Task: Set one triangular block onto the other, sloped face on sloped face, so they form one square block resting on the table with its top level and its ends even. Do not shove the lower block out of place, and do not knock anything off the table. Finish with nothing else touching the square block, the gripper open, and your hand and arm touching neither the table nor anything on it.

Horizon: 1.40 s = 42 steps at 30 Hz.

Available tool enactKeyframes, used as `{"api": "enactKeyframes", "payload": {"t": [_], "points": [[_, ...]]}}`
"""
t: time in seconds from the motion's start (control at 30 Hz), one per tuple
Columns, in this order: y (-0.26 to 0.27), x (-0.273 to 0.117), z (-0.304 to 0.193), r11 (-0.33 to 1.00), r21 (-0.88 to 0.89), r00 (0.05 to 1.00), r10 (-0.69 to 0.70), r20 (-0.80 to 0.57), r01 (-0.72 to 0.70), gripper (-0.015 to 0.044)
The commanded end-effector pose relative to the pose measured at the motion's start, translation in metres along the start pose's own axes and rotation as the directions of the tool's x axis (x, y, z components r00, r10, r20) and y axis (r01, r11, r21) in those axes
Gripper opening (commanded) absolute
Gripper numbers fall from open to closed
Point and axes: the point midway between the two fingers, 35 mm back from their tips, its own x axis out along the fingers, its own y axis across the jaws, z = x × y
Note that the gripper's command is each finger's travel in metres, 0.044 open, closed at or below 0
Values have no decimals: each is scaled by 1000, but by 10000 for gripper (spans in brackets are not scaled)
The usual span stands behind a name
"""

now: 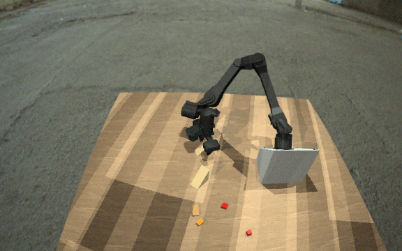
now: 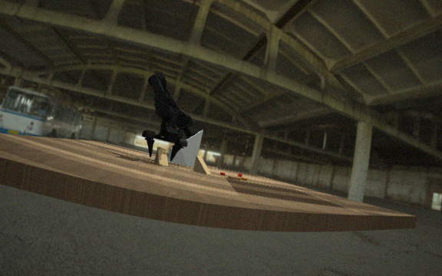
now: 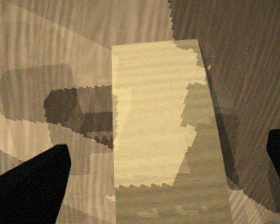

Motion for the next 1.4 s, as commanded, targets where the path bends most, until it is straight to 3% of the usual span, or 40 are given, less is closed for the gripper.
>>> {"api": "enactKeyframes", "payload": {"t": [0.0,0.17,0.5,0.77,0.93,1.17,1.37], "points": [[4,11,-2,1000,-13,1000,10,-8,-10,440],[4,15,-3,1000,-14,1000,9,-8,-9,440],[4,15,-3,1000,-14,1000,9,-8,-9,177],[4,15,-3,1000,-14,1000,9,-8,-9,124],[4,12,-3,1000,-13,1000,9,-8,-9,0],[2,-16,-2,1000,-6,1000,5,-6,-5,0],[2,-17,-2,1000,-6,1000,5,-6,-5,0]]}}
